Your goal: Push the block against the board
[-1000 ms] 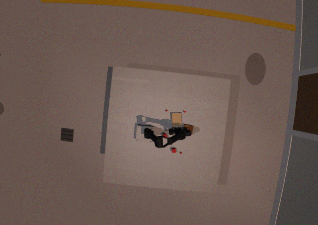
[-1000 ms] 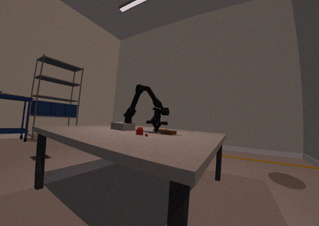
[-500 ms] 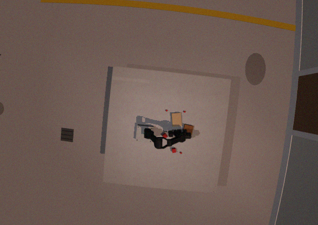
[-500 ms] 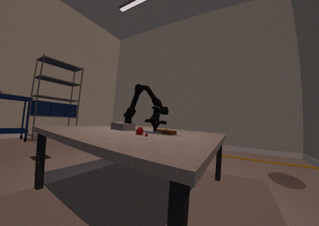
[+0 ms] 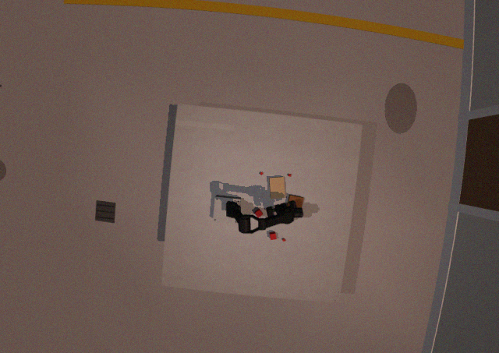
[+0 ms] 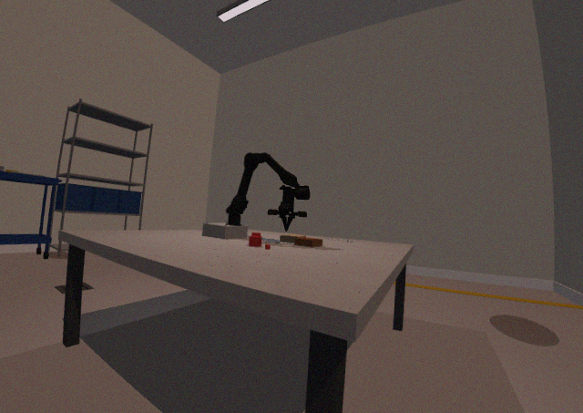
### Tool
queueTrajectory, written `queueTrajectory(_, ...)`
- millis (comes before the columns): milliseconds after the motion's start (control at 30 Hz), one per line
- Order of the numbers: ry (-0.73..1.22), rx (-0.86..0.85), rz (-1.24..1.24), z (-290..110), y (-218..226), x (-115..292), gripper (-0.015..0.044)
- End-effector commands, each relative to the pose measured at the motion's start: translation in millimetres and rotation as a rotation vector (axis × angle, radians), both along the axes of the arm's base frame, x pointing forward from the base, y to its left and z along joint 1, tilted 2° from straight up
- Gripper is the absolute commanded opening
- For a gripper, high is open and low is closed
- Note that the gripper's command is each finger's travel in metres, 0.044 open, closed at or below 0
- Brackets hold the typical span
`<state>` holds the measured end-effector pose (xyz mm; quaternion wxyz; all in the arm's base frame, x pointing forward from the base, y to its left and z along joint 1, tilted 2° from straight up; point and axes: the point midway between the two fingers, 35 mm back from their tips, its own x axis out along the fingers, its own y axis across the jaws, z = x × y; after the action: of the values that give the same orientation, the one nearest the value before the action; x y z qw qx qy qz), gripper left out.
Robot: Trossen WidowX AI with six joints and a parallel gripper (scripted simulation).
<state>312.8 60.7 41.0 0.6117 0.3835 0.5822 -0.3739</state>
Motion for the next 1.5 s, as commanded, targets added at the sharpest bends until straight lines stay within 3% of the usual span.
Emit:
queueTrajectory(0, -0.007, 0.0, 0.123, 3, 10, 4, 0.0)
queueTrajectory(1467, 0.002, -0.066, 1.646, 5, 121, 7, 0.0)
